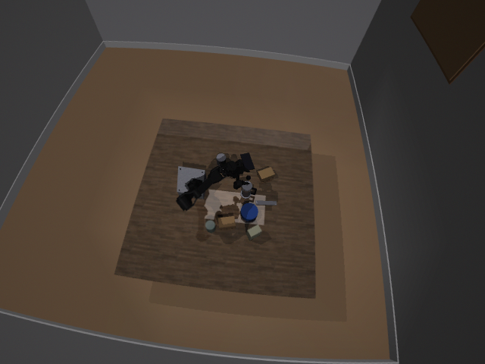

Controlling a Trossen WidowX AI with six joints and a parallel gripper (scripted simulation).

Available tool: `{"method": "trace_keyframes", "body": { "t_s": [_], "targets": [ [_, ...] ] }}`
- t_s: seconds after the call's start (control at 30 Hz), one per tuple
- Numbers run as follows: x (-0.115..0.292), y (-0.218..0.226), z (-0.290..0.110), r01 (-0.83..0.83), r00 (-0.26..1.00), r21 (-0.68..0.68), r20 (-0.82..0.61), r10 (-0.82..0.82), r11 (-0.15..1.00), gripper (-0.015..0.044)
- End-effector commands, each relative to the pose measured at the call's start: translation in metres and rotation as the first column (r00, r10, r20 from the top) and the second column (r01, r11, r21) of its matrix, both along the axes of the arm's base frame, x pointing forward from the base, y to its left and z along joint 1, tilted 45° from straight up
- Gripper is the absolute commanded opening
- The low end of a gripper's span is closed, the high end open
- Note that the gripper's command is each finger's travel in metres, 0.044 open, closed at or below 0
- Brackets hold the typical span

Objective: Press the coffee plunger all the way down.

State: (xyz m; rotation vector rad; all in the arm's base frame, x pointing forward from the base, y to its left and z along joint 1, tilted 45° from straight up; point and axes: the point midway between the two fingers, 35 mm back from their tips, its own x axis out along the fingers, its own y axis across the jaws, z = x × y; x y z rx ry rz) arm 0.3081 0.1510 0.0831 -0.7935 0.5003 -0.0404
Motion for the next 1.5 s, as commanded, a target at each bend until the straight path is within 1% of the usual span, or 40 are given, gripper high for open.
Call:
{"method": "trace_keyframes", "body": {
  "t_s": [0.0, 0.23, 0.4, 0.7, 1.47],
  "targets": [
    [0.001, 0.000, -0.001, -0.005, 1.000, -0.002, -0.004, 0.005, 1.000, 0.0335],
    [0.001, 0.000, -0.001, -0.005, 1.000, -0.002, -0.004, 0.005, 1.000, 0.0151],
    [0.001, 0.000, -0.001, -0.005, 1.000, -0.002, -0.004, 0.005, 1.000, 0.0118],
    [0.001, -0.001, -0.004, -0.005, 1.000, -0.002, -0.005, 0.005, 1.000, 0.0116],
    [0.010, -0.023, -0.034, -0.003, 1.000, 0.001, -0.010, 0.003, 1.000, 0.0116]
  ]
}}
